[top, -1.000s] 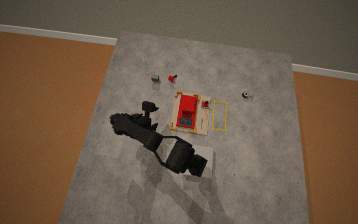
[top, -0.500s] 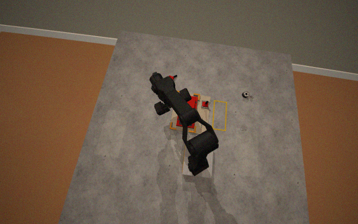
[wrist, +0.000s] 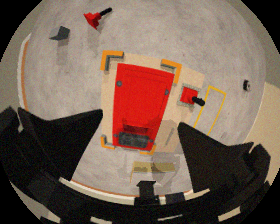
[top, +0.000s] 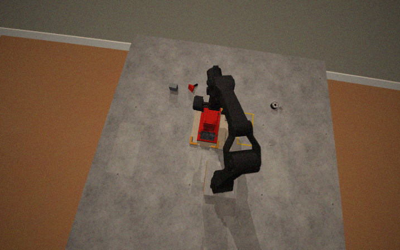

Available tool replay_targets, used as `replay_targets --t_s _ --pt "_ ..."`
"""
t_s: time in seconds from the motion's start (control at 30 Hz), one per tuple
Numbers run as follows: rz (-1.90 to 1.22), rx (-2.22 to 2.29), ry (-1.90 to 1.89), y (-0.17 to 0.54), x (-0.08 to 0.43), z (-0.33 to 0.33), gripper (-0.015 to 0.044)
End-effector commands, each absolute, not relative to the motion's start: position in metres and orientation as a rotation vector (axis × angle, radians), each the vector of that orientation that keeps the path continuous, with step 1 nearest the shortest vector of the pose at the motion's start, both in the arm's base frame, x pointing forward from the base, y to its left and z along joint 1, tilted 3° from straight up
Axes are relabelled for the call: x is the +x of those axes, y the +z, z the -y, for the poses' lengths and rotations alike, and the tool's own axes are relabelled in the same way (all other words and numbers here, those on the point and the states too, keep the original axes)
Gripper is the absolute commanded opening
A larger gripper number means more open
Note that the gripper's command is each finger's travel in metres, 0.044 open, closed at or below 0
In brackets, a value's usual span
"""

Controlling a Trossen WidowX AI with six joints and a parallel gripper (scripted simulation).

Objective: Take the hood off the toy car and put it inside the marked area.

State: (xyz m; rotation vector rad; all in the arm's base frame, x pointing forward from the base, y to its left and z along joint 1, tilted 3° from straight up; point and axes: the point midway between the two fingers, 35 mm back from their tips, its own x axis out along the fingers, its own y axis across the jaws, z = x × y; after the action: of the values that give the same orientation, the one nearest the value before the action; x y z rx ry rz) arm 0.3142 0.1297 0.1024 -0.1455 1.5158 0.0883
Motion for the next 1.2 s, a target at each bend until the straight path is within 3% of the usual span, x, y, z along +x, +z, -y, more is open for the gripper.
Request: replay_targets --t_s 0.0,1.17 --pt "-1.514 -0.132 0.091 0.102 0.315 -0.131 0.0440" --pt "-1.514 -0.132 0.091 0.075 0.317 -0.131 0.0440"
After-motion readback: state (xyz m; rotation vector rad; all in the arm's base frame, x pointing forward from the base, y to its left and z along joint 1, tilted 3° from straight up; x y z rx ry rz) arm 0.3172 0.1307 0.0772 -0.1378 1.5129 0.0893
